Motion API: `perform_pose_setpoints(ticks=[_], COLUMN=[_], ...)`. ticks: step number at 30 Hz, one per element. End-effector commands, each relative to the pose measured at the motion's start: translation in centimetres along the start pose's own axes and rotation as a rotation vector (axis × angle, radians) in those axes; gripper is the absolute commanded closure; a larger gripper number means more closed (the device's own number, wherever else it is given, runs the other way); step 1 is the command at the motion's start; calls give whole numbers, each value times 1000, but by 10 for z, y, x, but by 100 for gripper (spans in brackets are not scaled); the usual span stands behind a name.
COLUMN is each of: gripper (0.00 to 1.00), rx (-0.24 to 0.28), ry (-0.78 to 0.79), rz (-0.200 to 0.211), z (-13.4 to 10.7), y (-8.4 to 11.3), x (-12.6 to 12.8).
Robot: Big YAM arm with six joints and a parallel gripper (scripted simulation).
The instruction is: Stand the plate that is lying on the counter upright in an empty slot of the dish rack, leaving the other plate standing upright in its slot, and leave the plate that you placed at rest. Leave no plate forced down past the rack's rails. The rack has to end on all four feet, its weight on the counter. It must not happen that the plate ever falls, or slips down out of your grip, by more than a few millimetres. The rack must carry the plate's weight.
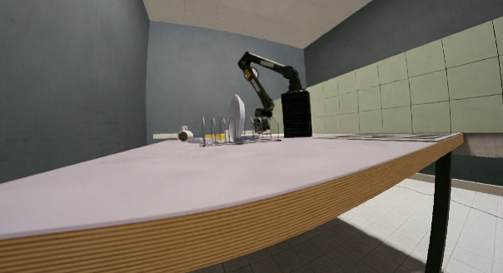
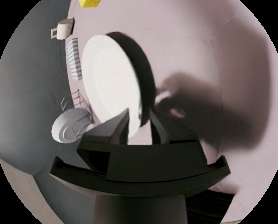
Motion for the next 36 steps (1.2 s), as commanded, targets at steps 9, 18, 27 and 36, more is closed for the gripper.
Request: perform_pose_setpoints(ticks=[9, 18, 27, 36], gripper=[74, 74, 74, 74], rx=[-13, -6, -13, -7], ry=[-13, -7, -15, -8], rz=[2, 1, 1, 1], z=[0, 0, 1, 0], y=[-3, -12, -13, -18], x=[0, -2, -3, -2])
Point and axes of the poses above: the point where the finger pads meet when closed, its own y axis back along the fingers, its own x axis across the jaws, z = x × y, the point moved 6 cm from there along y, back along the fingers, and after that the axes turned 1 degree about -y, right-handed, at the moved point
